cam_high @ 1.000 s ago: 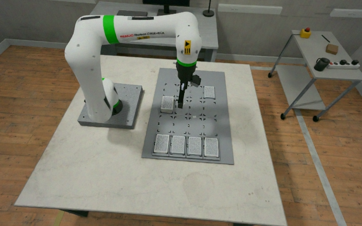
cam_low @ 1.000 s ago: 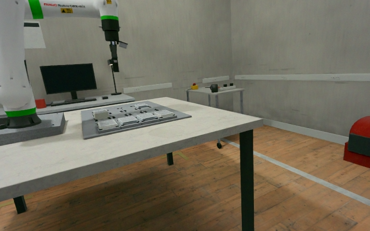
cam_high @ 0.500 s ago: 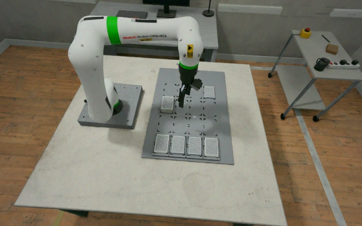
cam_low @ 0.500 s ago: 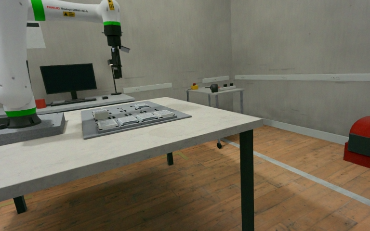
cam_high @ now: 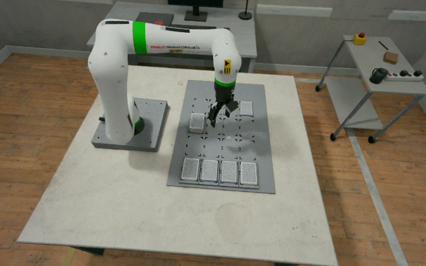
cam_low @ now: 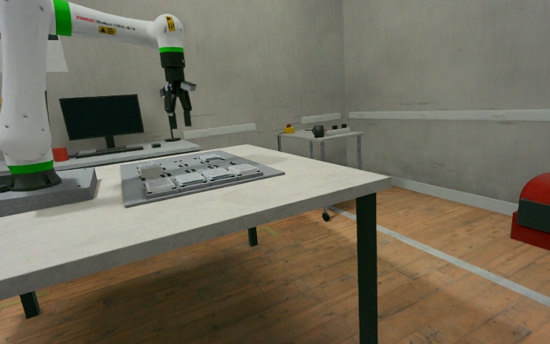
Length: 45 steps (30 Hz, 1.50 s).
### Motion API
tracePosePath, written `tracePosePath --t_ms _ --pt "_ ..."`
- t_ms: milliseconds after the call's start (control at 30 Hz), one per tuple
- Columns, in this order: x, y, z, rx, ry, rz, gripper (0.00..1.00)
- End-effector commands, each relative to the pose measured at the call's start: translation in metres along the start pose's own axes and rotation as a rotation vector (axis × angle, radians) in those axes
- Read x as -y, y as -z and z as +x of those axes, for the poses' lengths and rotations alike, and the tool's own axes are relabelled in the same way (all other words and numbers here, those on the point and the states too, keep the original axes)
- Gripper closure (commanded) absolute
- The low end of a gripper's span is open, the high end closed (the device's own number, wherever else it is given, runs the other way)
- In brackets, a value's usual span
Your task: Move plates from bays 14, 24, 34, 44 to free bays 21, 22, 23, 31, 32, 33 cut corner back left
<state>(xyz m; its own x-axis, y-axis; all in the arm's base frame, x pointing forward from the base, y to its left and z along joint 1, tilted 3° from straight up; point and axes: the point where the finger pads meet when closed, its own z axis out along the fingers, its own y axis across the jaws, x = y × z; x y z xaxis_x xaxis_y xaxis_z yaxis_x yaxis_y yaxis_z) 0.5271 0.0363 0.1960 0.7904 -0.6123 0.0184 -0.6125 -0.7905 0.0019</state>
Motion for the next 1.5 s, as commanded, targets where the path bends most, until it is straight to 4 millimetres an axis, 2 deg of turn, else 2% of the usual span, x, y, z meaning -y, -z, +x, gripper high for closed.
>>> tracePosePath --t_ms 0,200,267,700,1233,1267,1467 --pt "0.007 -0.012 -0.001 -0.014 -0.140 0.000 0.30" --pt "0.018 -0.032 -0.004 -0.021 -0.340 0.002 0.30" --pt "0.018 -0.032 -0.004 -0.021 -0.340 0.002 0.30" --pt "0.038 -0.076 -0.013 -0.036 -0.773 0.015 0.30" --pt "0.038 -0.076 -0.013 -0.036 -0.785 0.015 0.30" --pt "0.036 -0.076 -0.016 -0.036 -0.785 0.015 0.00" --pt "0.028 -0.077 -0.030 -0.036 -0.785 0.015 0.00"
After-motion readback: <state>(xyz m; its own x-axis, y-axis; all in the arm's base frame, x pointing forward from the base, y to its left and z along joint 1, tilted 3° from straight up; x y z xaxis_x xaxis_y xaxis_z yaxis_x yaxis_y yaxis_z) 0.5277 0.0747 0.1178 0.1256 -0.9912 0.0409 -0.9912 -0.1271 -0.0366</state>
